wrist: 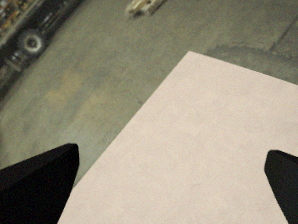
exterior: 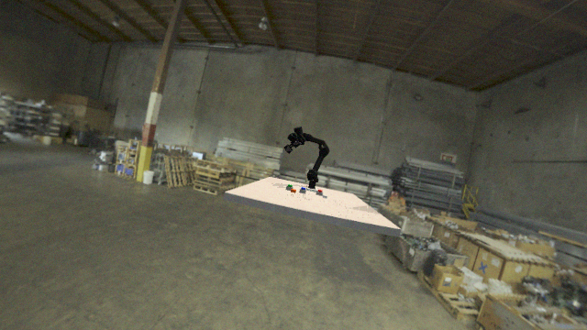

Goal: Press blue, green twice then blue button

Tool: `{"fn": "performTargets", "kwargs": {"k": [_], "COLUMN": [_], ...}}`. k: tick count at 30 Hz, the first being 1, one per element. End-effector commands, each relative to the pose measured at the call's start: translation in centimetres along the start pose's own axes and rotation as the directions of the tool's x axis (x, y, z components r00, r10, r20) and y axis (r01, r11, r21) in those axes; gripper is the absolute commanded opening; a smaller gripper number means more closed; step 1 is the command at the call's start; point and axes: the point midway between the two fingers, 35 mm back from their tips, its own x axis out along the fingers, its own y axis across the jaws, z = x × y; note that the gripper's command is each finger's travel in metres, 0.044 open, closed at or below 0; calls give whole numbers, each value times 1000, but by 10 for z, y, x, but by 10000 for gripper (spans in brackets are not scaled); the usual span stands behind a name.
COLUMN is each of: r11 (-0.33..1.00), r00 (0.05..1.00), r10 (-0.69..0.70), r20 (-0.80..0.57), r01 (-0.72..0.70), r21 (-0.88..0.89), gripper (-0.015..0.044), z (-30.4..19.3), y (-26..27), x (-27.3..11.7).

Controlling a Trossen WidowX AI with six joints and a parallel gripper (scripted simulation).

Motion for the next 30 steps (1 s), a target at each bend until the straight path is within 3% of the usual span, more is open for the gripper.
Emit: {"fn": "performTargets", "kwargs": {"k": [1, 6, 11, 13, 25, 30], "r11": [973, 876, 675, 621, 619, 619], "r00": [946, 786, 525, 464, 462, 462], "r10": [-146, -317, -535, -582, -584, -584], "r20": [-290, -530, -663, -667, -667, -667], "r01": [83, 28, -207, -275, -278, -278], "r21": [-217, -482, -708, -734, -734, -735], "gripper": [400, 400, 400, 400, 400, 269], "z": [-73, -145, -208, -218, -218, -247], "y": [-8, -16, -27, -30, -30, -55], "x": [29, 33, 11, 4, 4, 25]}}
